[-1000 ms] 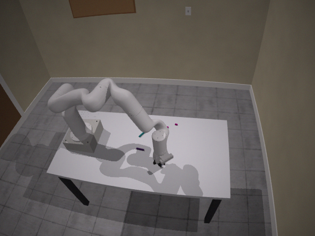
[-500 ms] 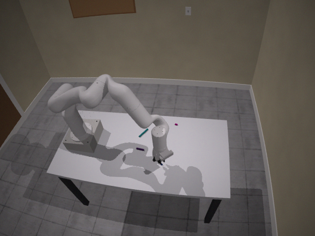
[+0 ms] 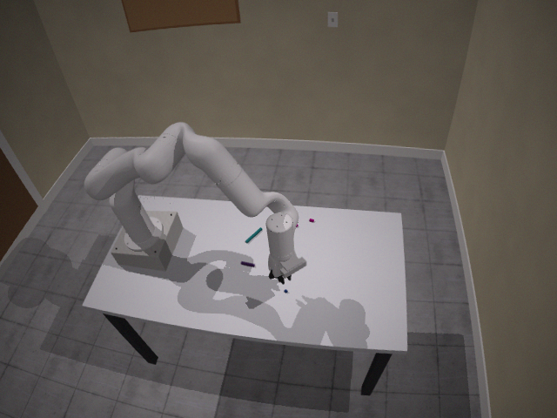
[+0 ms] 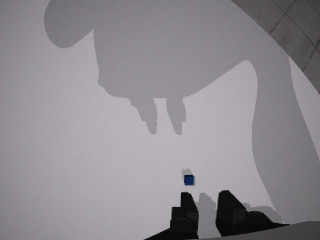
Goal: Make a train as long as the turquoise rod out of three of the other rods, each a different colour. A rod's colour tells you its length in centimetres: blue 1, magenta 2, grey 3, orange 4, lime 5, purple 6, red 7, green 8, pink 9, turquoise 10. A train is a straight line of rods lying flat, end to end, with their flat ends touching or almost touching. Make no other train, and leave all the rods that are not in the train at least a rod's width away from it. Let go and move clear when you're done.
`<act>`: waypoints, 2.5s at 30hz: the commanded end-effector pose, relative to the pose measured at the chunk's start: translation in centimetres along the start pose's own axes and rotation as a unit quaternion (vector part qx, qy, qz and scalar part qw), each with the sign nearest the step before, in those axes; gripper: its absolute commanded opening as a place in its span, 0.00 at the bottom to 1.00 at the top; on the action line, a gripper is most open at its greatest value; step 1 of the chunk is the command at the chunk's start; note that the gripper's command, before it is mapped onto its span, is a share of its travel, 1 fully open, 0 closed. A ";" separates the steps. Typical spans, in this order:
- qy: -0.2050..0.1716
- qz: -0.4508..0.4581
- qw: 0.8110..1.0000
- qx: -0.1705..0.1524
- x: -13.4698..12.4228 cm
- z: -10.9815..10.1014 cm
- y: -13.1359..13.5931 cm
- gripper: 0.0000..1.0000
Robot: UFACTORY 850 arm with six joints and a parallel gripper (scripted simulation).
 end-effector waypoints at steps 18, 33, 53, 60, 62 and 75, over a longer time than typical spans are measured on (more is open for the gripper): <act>0.001 0.000 1.000 0.001 0.0 -0.3 0.0 1.00; 0.000 0.095 0.995 0.001 -7.7 0.9 -5.6 1.00; 0.000 0.196 0.981 0.001 -16.5 2.2 -10.1 0.24; 0.000 0.196 0.981 0.001 -16.5 2.2 -10.1 0.24; 0.000 0.196 0.981 0.001 -16.5 2.2 -10.1 0.24; 0.000 0.196 0.981 0.001 -16.5 2.2 -10.1 0.24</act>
Point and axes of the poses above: the point where the finger pads meet when closed, its own z axis out along the fingers, its own y axis across the jaws, x = y × z, the point moved 9 cm from there along -z, back along the fingers, and after that the axes turned 3 degrees about z, right-handed, at the moved point
